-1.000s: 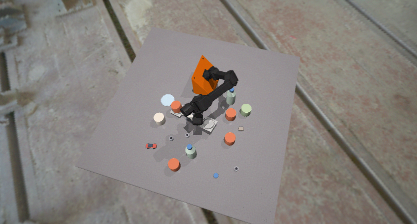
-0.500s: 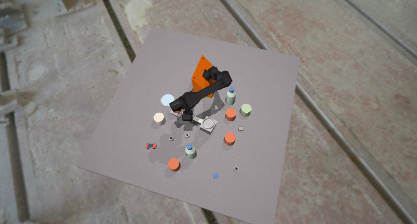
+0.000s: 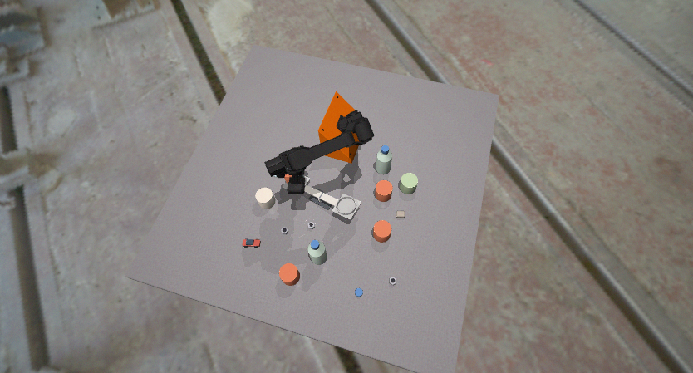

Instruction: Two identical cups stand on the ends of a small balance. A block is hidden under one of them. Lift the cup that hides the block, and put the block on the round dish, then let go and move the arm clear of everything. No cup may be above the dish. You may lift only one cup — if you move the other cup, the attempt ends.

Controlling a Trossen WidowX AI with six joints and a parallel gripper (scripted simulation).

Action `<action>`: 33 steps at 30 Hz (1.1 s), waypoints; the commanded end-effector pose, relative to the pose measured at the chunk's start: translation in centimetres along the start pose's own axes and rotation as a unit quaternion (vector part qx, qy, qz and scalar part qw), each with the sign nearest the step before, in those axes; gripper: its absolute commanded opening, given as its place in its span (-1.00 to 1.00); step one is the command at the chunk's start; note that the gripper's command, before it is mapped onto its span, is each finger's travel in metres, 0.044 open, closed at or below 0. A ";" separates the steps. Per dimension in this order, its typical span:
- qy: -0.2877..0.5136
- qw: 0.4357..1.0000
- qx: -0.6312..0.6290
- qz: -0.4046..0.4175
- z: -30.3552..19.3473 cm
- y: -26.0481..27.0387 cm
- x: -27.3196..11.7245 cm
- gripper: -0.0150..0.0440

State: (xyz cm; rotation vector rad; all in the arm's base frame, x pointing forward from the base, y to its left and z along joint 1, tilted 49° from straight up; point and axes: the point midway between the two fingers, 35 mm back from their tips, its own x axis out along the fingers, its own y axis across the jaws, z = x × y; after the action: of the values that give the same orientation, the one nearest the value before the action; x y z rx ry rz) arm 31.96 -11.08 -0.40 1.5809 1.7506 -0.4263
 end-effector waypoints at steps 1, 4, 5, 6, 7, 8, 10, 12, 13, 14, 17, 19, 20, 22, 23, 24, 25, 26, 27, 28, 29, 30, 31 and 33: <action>-0.001 1.000 -0.001 0.001 1.4 -1.1 0.3 -0.49; -0.001 1.000 -0.001 0.002 2.5 -2.0 0.7 -0.49; -0.001 1.000 -0.001 0.002 2.8 -2.3 0.9 -0.49; -0.001 1.000 -0.002 0.002 3.2 -2.6 1.0 -0.49; -0.001 1.000 -0.001 0.002 3.6 -2.9 1.1 -0.49; -0.001 1.000 -0.001 0.003 3.9 -3.2 1.3 -0.49; -0.001 1.000 -0.001 0.004 4.6 -3.8 1.6 -0.49; 0.000 1.000 -0.001 0.004 5.3 -4.4 2.0 -0.49; 0.000 1.000 -0.001 0.005 5.7 -4.7 2.2 -0.49; 0.000 1.000 -0.001 0.005 6.0 -5.0 2.3 -0.49; 0.001 1.000 -0.001 0.006 6.9 -5.9 2.9 -0.49; 0.002 1.000 -0.001 0.007 7.5 -6.6 3.3 -0.49; 0.002 1.000 -0.001 0.008 7.8 -6.9 3.5 -0.49; 0.003 1.000 -0.001 0.009 8.4 -7.6 3.9 -0.49; 0.004 1.000 -0.001 0.009 8.7 -7.9 4.1 -0.49; 0.004 1.000 -0.001 0.010 9.0 -8.2 4.3 -0.49; 0.004 1.000 -0.001 0.010 9.2 -8.6 4.5 -0.49; 0.005 1.000 -0.001 0.011 9.5 -8.9 4.7 -0.49; 0.005 1.000 -0.001 0.011 9.8 -9.3 4.9 -0.49; 0.006 1.000 -0.001 0.012 10.0 -9.6 5.1 -0.49; 0.006 1.000 -0.001 0.012 10.3 -10.0 5.4 -0.49; 0.007 1.000 -0.002 0.013 10.5 -10.3 5.6 -0.49; 0.007 1.000 -0.002 0.013 10.7 -10.6 5.8 -0.49; 0.008 1.000 -0.002 0.014 11.2 -11.3 6.3 -0.49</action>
State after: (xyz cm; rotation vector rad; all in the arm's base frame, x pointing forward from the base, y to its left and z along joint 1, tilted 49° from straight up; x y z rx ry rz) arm 25.19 -15.99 -13.97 1.6086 1.7417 -0.3994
